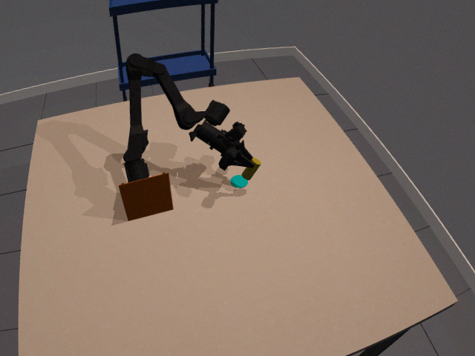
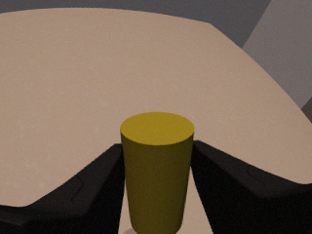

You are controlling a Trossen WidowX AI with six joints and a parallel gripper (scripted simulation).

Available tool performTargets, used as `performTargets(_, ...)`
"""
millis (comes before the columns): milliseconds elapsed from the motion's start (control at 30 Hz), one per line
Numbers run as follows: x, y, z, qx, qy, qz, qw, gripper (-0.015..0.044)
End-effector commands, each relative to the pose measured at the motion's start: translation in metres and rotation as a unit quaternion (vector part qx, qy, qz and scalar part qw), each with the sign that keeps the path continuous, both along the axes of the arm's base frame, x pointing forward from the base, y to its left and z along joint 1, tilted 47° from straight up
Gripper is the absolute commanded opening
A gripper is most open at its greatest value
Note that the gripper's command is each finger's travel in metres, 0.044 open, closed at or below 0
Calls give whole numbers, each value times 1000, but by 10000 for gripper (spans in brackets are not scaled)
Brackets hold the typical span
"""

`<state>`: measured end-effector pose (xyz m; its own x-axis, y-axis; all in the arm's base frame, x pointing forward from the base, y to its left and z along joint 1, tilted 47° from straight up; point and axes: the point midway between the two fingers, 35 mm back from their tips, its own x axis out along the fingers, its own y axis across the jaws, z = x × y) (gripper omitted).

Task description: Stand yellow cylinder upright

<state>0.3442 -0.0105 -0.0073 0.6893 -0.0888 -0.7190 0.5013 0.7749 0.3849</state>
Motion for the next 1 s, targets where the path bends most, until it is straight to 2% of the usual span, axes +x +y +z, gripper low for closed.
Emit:
performTargets(0, -1, -1, 4, -1, -16, -12, 1000, 105)
performTargets(967, -14, 0, 26, 8, -112, -67, 991, 105)
